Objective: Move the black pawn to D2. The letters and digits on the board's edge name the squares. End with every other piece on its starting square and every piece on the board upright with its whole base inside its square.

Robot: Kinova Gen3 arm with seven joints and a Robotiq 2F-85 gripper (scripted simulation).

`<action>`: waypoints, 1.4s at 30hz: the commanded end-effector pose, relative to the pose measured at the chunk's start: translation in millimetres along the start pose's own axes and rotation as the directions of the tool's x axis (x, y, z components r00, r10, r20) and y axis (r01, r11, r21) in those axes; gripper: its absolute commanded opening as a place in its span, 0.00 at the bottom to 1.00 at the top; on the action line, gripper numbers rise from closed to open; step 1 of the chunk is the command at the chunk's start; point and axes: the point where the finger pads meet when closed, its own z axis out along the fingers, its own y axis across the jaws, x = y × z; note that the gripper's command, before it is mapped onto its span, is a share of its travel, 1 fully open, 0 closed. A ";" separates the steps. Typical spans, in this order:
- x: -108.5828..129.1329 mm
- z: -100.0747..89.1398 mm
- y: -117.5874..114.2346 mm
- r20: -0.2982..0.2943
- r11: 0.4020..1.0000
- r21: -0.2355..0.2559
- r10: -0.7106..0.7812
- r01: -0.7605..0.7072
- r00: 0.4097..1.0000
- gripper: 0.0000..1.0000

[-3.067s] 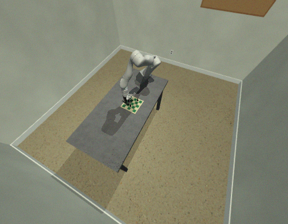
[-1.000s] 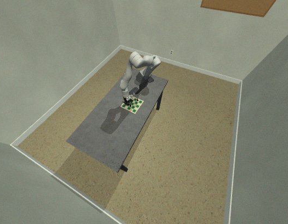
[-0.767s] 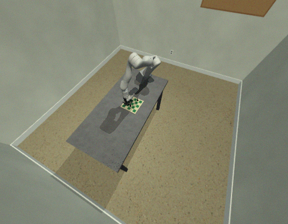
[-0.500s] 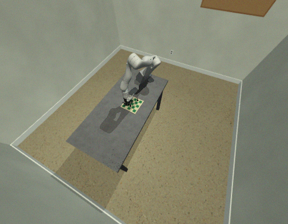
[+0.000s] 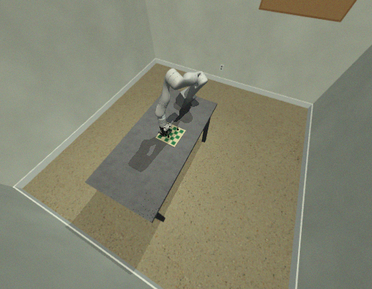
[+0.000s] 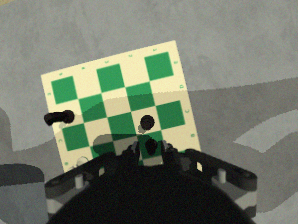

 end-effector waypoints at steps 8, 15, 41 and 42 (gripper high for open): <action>-0.7 0.1 3.5 0.004 1.000 -0.009 -0.005 0.006 1.000 0.34; -0.7 0.1 3.5 0.004 1.000 -0.009 -0.005 0.006 1.000 0.34; -0.7 0.1 3.5 0.004 1.000 -0.009 -0.005 0.006 1.000 0.00; -0.7 0.1 3.5 0.004 1.000 -0.009 -0.005 0.006 1.000 0.00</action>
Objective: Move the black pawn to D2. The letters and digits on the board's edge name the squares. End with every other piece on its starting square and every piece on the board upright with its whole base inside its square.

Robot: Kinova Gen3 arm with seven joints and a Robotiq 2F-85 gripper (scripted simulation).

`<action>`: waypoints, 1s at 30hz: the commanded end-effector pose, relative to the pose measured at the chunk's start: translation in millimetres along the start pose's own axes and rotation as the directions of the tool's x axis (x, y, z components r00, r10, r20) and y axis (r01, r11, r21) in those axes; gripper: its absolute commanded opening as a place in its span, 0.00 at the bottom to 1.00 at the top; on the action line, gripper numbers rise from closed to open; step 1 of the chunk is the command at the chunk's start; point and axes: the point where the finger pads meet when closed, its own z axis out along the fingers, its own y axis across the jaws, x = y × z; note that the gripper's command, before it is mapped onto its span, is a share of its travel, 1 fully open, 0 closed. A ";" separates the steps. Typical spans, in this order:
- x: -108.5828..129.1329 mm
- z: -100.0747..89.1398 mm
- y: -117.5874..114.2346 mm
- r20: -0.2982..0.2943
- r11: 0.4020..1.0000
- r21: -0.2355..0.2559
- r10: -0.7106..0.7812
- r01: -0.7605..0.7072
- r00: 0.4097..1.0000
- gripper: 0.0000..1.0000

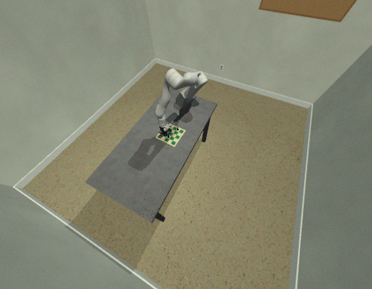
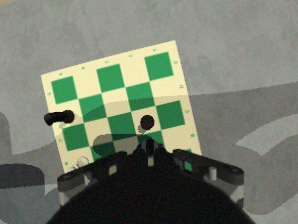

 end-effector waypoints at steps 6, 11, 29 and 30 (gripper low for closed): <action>-0.6 0.2 3.4 0.004 1.000 -0.008 -0.006 0.006 1.000 0.00; -0.6 0.2 3.4 0.004 1.000 -0.008 -0.006 0.006 1.000 0.00; 0.3 -79.3 1.0 0.003 1.000 -0.006 -0.004 0.004 1.000 0.00; 0.3 -79.3 1.0 0.003 1.000 -0.006 -0.004 0.004 1.000 0.00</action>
